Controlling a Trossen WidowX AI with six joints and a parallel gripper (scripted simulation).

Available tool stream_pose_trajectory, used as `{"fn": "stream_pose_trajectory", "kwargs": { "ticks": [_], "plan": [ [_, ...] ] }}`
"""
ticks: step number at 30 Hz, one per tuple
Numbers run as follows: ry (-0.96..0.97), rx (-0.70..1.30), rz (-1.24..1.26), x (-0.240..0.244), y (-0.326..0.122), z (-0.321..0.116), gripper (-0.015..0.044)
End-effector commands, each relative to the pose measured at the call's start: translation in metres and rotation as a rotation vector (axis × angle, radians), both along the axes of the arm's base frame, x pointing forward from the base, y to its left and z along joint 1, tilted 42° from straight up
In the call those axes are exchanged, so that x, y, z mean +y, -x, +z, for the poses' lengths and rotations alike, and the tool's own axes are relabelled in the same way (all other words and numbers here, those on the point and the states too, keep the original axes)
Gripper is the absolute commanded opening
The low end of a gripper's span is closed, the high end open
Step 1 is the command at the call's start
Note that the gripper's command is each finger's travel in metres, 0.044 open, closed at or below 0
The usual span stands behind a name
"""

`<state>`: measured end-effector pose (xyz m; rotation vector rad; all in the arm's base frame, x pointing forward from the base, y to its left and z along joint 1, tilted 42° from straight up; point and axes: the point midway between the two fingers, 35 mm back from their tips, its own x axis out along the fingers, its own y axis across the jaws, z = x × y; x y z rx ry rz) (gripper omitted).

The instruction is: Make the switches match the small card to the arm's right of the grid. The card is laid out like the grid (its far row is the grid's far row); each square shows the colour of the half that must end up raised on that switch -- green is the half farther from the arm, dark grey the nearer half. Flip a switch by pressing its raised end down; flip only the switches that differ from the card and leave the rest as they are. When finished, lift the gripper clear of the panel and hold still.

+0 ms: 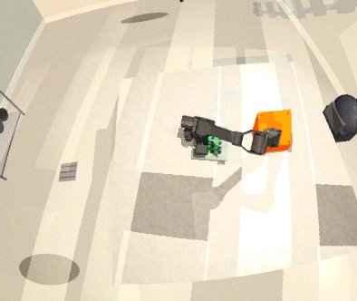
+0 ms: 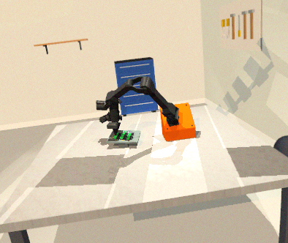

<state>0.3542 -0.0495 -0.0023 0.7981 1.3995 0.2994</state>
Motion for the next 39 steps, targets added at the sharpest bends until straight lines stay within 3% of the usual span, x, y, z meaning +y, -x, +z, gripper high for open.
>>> {"fn": "stream_pose_trajectory", "kwargs": {
  "ticks": [1,39],
  "plan": [
    [-0.004,-0.001,-0.003,0.0006,-0.0006,-0.0002,0.0000],
    [-0.004,-0.001,-0.003,0.0029,-0.0014,-0.0030,0.0000]
  ]
}}
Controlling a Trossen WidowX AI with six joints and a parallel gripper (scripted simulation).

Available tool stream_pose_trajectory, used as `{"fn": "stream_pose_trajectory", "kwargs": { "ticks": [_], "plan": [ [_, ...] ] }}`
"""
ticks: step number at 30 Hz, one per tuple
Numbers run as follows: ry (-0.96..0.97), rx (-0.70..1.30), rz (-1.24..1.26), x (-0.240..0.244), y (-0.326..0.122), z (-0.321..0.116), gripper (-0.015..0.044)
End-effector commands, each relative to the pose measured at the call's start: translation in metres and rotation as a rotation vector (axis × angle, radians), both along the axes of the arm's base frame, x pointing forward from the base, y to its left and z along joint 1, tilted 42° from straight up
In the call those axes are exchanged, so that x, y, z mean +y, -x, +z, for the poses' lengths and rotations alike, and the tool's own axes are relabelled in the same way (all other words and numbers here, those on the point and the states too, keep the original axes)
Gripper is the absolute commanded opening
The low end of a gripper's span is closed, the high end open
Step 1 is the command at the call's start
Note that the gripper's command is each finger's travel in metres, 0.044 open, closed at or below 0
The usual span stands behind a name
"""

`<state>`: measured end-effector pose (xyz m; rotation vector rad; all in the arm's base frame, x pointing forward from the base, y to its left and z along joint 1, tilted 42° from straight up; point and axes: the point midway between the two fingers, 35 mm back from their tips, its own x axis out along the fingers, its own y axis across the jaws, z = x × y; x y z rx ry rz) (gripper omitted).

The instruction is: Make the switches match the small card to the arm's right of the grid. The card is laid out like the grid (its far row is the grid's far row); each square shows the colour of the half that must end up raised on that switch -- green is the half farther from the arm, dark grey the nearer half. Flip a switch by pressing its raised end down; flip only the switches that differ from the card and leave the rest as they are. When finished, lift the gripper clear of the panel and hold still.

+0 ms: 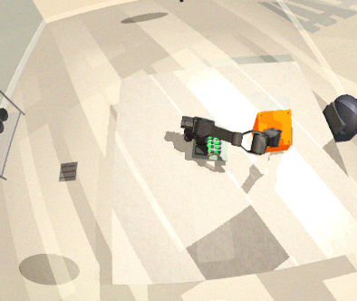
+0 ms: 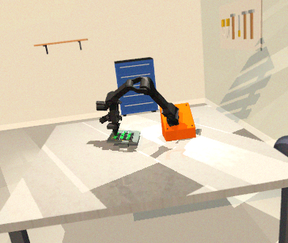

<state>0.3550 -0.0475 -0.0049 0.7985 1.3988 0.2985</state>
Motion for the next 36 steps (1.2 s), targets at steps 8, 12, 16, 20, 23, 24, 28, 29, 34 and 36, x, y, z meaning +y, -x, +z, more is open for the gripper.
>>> {"fn": "stream_pose_trajectory", "kwargs": {
  "ticks": [8,12,16,20,23,24,28,29,34,36],
  "plan": [
    [-0.004,-0.001,-0.002,0.002,-0.001,-0.001,0.0000],
    [-0.004,-0.001,-0.002,0.002,-0.001,-0.002,0.0000],
    [-0.004,-0.001,-0.002,0.002,-0.001,-0.002,0.0000],
    [0.003,-0.009,-0.009,-0.019,0.005,0.022,0.0000],
    [0.005,-0.018,-0.019,-0.038,0.014,0.047,0.0000],
    [0.005,-0.018,-0.019,-0.038,0.014,0.047,0.0000],
    [0.005,-0.018,-0.019,-0.038,0.014,0.047,0.0000],
    [0.005,-0.018,-0.019,-0.038,0.014,0.047,0.0000],
    [0.003,-0.016,-0.019,-0.011,0.039,0.062,0.0000],
    [0.003,-0.016,-0.019,-0.005,0.044,0.064,0.0000]
  ]
}}
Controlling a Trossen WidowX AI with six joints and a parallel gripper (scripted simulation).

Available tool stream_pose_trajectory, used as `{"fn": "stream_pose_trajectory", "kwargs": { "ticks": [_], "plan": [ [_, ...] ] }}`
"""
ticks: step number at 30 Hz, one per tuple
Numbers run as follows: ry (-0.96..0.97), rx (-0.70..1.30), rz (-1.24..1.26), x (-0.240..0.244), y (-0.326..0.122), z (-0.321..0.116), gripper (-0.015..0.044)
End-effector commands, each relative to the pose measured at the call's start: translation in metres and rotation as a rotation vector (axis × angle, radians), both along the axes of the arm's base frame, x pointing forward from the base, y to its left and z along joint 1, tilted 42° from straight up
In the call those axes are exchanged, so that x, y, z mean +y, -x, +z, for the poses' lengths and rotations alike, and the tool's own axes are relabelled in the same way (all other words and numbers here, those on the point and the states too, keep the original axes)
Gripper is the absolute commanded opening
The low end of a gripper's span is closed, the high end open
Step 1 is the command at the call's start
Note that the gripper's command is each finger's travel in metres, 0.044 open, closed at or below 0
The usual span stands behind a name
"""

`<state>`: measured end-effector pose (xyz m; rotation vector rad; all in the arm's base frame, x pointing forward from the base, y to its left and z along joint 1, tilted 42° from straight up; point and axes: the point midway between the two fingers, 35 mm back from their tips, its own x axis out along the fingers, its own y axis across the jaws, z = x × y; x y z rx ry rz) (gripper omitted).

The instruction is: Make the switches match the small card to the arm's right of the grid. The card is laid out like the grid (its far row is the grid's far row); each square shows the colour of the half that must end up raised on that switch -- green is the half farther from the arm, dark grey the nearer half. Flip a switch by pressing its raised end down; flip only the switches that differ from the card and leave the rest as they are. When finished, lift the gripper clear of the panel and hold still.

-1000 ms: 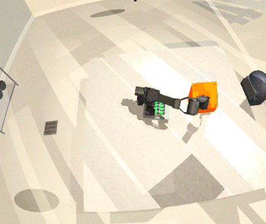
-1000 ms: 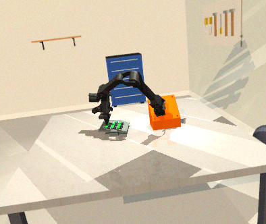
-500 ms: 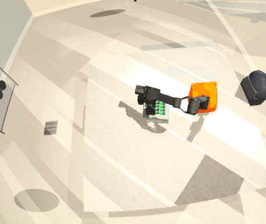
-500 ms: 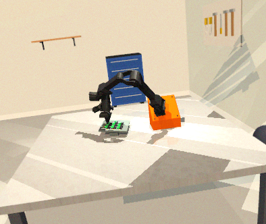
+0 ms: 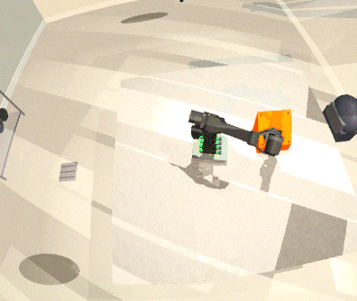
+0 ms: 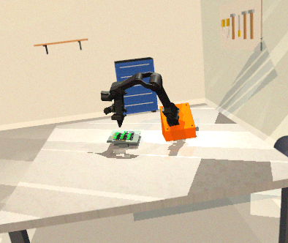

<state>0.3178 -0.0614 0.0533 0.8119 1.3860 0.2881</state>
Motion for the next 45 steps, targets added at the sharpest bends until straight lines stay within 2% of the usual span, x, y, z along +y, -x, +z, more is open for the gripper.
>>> {"fn": "stream_pose_trajectory", "kwargs": {
  "ticks": [1,5,12,45],
  "plan": [
    [0.006,-0.011,-0.001,0.008,0.007,0.006,0.0000],
    [-0.002,0.005,0.015,0.028,-0.001,-0.018,0.0000],
    [-0.003,0.006,0.016,0.036,-0.003,-0.027,0.0000],
    [-0.004,0.006,0.016,0.045,-0.006,-0.038,0.0000]
  ]
}}
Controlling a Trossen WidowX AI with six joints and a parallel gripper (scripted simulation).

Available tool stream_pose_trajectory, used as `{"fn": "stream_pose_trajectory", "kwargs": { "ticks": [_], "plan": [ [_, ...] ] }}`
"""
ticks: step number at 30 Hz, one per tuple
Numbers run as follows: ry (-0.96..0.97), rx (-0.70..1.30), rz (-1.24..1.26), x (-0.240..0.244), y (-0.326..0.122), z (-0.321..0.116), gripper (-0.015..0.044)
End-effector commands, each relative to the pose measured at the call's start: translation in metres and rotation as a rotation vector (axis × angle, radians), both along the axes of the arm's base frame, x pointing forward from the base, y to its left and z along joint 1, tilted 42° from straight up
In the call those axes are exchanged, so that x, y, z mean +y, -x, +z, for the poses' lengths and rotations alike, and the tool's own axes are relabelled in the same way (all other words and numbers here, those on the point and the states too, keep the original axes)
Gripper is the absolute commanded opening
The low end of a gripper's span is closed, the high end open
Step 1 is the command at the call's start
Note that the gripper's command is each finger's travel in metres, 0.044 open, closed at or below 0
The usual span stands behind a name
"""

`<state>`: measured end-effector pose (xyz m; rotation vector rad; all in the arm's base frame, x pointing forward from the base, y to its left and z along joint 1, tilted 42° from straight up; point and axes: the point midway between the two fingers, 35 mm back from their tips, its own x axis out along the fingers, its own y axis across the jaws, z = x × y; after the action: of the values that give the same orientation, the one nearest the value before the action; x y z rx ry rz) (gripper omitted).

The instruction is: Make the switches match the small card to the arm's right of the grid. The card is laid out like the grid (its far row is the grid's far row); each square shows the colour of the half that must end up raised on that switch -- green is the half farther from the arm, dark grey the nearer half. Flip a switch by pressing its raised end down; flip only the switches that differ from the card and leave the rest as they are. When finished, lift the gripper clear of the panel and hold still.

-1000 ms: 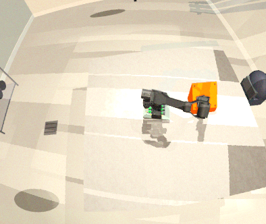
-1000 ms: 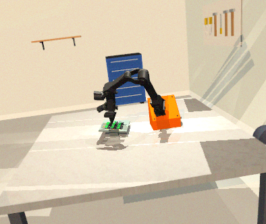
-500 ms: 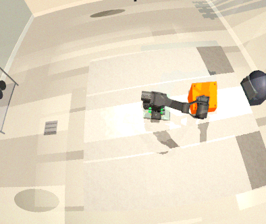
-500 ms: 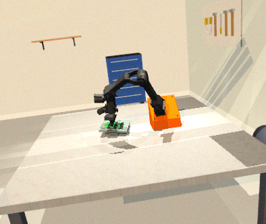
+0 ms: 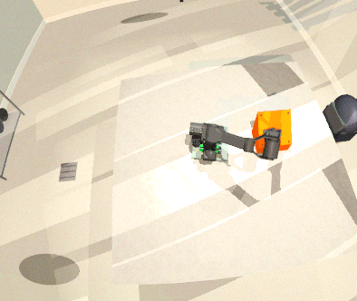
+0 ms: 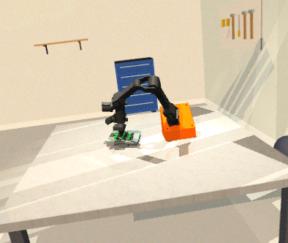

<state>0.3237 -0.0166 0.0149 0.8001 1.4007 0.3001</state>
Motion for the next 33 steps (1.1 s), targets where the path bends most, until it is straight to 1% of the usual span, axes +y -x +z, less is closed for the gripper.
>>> {"fn": "stream_pose_trajectory", "kwargs": {
  "ticks": [1,33],
  "plan": [
    [-0.004,-0.001,-0.003,0.0007,-0.0005,-0.0002,0.0000],
    [-0.004,-0.001,-0.003,0.0034,-0.0014,-0.0034,0.0000]
  ]
}}
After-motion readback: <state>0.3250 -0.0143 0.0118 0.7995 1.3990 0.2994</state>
